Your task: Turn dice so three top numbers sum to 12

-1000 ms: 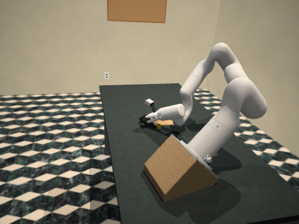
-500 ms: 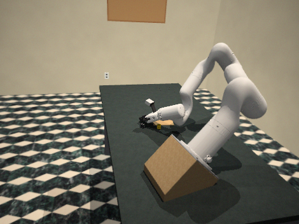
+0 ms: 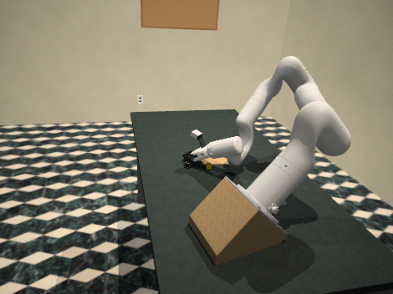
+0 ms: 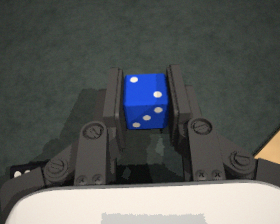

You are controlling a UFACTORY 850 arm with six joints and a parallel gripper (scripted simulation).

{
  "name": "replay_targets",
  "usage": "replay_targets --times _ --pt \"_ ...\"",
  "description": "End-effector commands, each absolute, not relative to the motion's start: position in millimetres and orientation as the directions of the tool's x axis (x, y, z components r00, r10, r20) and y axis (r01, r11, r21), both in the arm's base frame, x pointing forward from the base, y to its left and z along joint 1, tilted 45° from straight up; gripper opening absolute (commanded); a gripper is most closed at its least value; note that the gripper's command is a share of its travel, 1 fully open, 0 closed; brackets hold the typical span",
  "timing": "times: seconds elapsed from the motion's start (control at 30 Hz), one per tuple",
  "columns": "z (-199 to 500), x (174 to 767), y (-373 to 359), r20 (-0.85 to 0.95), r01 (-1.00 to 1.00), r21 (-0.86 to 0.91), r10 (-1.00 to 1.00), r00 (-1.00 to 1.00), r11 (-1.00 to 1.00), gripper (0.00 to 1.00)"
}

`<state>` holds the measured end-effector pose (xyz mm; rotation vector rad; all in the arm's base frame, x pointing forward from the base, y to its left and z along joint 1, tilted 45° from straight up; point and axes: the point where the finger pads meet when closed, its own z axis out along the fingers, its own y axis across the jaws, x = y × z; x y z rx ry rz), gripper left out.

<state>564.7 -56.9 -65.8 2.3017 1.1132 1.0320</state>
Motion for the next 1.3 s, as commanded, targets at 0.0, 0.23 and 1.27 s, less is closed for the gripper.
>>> replay_targets --times 0.0,0.23,1.27 --pt "-65.4 565.2 -56.6 0.451 0.509 0.605 0.79 0.415 -0.613 0.33" --pt "-65.4 565.2 -56.6 0.451 0.509 0.605 0.79 0.415 -0.613 0.37" --pt "-65.4 565.2 -56.6 0.451 0.509 0.605 0.79 0.415 -0.613 0.42"
